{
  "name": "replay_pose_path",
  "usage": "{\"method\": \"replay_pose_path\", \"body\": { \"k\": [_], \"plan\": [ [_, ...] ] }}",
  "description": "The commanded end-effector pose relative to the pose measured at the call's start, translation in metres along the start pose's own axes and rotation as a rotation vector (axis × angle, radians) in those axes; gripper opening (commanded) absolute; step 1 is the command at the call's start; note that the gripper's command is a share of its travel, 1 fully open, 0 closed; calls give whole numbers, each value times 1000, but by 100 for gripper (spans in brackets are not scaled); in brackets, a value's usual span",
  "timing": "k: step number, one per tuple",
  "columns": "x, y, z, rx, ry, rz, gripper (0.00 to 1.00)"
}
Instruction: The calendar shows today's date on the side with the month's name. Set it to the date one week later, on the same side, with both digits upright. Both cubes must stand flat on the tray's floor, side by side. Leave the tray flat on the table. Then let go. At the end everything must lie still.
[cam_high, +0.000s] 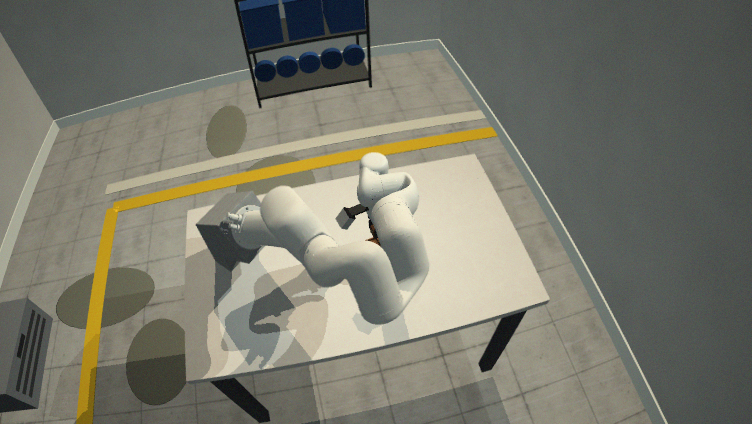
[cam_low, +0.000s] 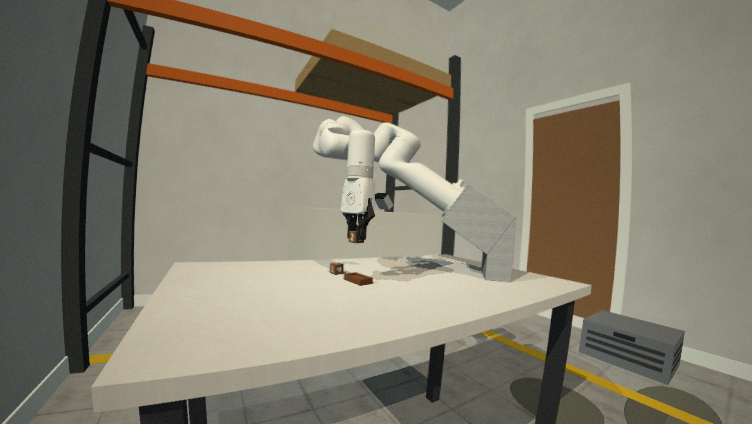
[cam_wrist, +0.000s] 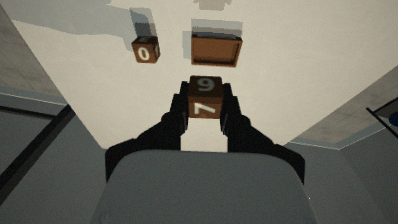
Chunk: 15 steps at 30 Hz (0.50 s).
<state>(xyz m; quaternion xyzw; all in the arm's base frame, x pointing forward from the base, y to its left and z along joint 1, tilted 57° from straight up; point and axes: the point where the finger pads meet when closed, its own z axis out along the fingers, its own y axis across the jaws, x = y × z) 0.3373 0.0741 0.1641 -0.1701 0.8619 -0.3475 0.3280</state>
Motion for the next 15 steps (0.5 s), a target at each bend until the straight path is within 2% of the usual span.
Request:
{"method": "replay_pose_path", "body": {
  "k": [1, 3, 15],
  "plan": [
    [-2, 3, -1, -1, -2, -82, 29],
    [-2, 3, -1, -1, -2, -82, 29],
    [-5, 16, 0, -1, -2, -452, 29]
  ]
}}
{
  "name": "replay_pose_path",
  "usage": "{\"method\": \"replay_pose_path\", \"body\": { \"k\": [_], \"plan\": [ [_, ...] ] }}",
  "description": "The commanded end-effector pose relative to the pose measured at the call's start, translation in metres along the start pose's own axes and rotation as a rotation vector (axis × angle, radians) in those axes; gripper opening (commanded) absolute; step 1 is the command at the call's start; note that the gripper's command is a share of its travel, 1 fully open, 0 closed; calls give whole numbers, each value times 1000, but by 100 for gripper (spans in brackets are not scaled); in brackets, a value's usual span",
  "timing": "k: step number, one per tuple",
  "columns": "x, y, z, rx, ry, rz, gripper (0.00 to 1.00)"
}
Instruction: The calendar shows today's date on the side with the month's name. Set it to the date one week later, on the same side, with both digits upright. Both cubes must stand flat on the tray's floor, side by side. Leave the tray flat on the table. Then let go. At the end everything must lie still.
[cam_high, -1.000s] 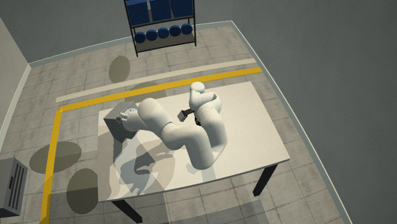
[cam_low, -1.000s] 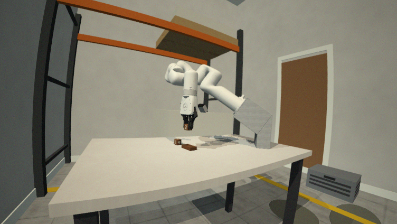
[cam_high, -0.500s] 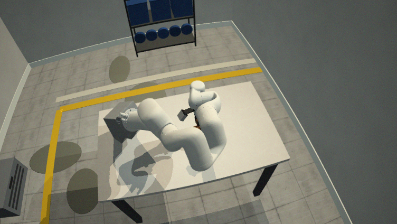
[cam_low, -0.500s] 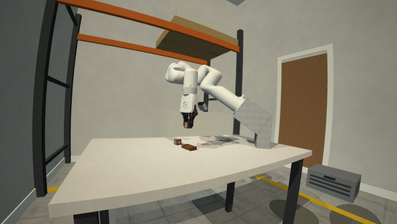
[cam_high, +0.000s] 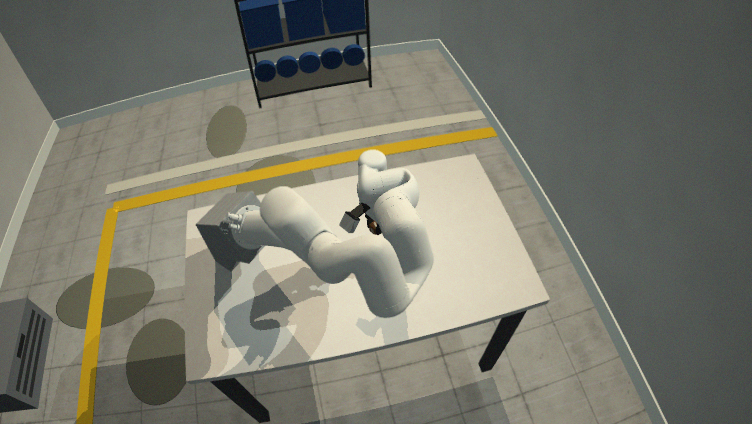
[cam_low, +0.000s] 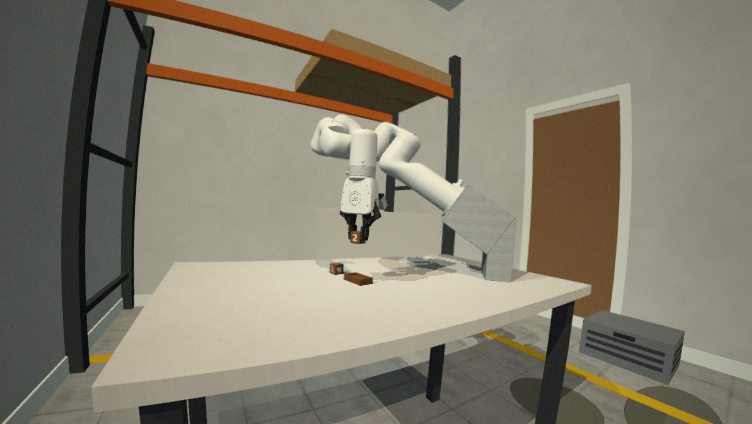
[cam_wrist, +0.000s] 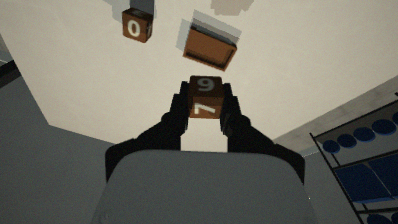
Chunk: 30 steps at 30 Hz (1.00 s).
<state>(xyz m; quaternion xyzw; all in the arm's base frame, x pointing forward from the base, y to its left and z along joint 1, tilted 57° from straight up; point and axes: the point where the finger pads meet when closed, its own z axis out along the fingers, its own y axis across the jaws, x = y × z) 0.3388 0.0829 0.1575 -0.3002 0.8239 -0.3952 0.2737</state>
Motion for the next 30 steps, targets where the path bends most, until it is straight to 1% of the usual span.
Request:
{"method": "replay_pose_path", "body": {
  "k": [1, 2, 5, 7, 12, 13, 15, 16, 18, 20, 23, 24, 30],
  "plan": [
    [-4, 5, 0, -6, 2, -174, 29],
    [-5, 6, 0, -6, 2, -202, 29],
    [-5, 7, 0, -6, 2, -211, 29],
    [-7, 11, 0, -7, 2, -331, 29],
    [-9, 14, 0, -7, 2, -434, 29],
    [-9, 16, 0, -7, 1, -484, 29],
    [-10, 17, 1, -7, 1, -515, 29],
    [-11, 19, 1, -7, 1, -567, 29],
    [-11, 20, 1, -7, 1, -599, 29],
    [-13, 22, 1, -7, 1, -676, 29],
    [-13, 23, 1, -7, 1, -686, 29],
    [-14, 26, 1, -7, 1, -775, 29],
    [-16, 32, 2, -7, 0, -932, 29]
  ]
}}
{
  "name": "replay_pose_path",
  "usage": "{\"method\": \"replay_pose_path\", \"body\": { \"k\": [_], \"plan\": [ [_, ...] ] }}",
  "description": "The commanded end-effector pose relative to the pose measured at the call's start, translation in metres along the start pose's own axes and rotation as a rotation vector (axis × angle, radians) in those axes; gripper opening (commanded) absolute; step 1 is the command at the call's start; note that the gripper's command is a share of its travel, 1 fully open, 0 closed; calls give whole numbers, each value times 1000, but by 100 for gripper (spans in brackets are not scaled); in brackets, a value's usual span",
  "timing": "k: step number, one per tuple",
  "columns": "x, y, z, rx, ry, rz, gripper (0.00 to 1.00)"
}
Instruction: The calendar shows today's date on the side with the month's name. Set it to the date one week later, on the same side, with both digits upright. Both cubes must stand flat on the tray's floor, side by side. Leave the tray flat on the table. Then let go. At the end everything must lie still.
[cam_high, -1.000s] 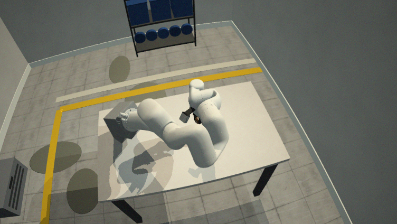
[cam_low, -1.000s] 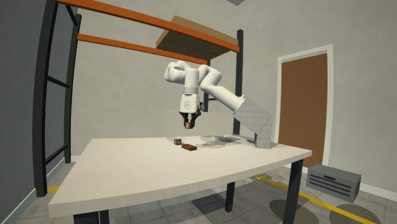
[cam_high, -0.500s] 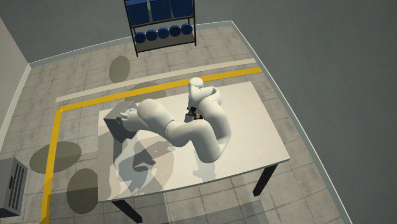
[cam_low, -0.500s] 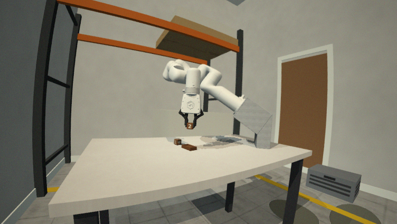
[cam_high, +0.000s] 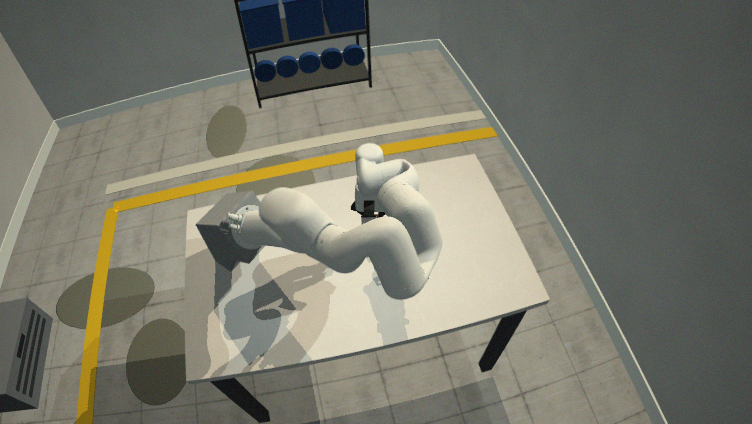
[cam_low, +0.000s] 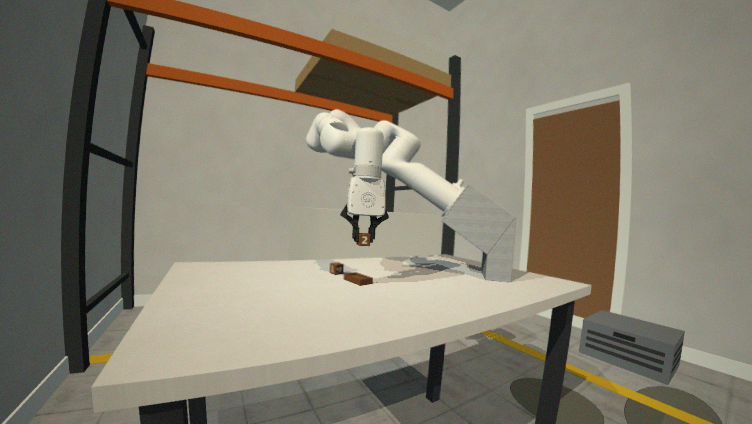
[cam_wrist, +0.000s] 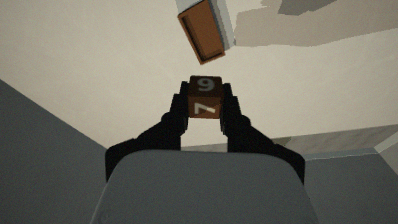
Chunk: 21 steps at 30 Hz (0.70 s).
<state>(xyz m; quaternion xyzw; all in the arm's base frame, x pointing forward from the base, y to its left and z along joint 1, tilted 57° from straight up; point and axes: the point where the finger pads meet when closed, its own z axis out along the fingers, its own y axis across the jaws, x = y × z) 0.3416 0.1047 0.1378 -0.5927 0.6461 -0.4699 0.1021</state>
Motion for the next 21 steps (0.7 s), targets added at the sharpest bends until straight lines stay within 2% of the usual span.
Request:
{"method": "replay_pose_path", "body": {
  "k": [1, 7, 10, 11, 21],
  "plan": [
    [-7, 2, 0, -7, -2, -174, 29],
    [-13, 5, 0, -7, -3, -343, 29],
    [-14, 5, 0, -7, -3, -362, 29],
    [-17, 7, 1, -7, -3, -448, 29],
    [-27, 12, 1, -6, -4, -710, 29]
  ]
}}
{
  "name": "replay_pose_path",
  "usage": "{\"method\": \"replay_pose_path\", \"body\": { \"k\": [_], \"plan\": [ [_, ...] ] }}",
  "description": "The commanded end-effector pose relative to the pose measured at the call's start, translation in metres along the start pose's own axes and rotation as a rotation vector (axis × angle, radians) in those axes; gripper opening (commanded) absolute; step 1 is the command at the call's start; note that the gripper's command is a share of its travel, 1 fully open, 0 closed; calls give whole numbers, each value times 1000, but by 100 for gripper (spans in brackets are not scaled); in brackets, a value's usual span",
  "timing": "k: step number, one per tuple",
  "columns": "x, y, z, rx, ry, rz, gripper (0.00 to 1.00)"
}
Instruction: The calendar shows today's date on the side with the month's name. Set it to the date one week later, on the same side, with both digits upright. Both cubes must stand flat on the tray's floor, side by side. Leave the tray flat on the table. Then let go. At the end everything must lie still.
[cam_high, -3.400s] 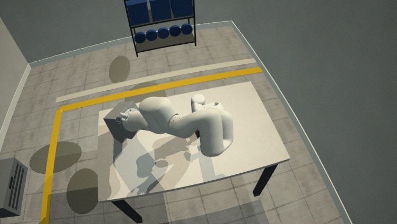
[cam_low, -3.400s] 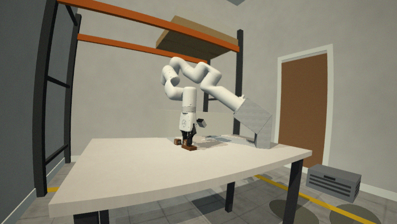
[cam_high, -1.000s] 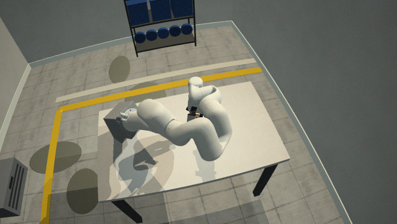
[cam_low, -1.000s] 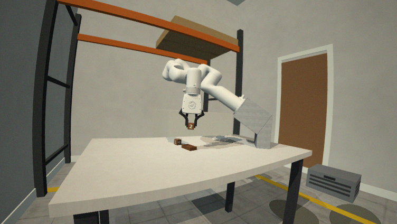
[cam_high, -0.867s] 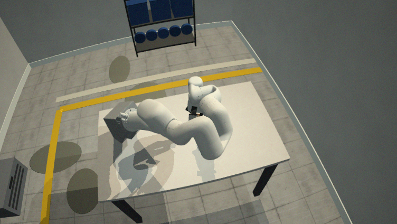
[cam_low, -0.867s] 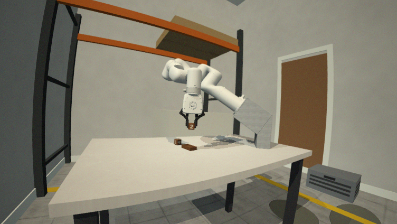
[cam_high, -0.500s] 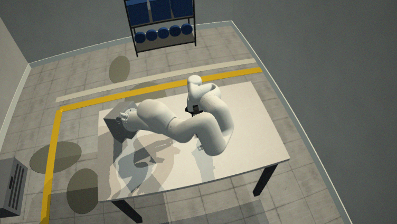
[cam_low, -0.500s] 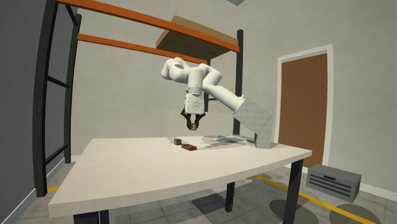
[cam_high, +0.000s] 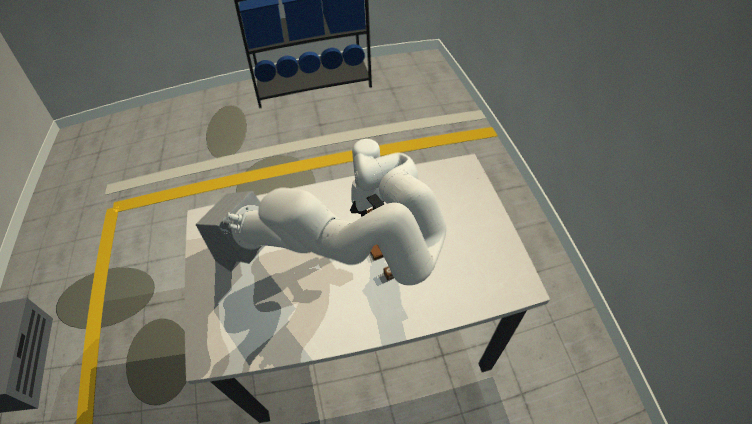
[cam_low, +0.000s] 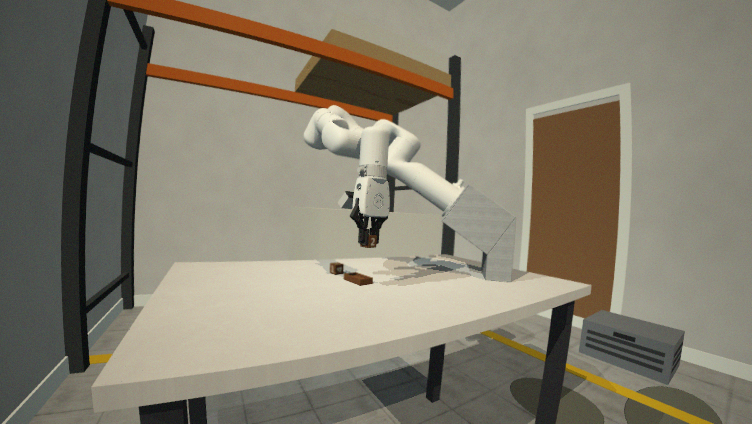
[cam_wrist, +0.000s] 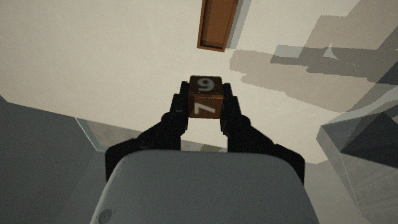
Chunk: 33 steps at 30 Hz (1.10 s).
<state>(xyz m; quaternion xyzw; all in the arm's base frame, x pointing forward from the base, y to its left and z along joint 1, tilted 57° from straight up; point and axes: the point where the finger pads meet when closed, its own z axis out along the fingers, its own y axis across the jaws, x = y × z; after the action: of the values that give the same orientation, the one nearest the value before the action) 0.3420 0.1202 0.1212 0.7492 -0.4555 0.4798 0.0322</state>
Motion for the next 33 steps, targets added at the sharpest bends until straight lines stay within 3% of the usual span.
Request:
{"method": "replay_pose_path", "body": {
  "k": [1, 20, 23, 33],
  "plan": [
    [-8, -2, 0, -5, -5, -174, 29],
    [-30, -2, 1, -4, -6, -684, 29],
    [-30, -2, 2, -4, -6, -701, 29],
    [-45, -1, 3, -2, -7, -1024, 29]
  ]
}}
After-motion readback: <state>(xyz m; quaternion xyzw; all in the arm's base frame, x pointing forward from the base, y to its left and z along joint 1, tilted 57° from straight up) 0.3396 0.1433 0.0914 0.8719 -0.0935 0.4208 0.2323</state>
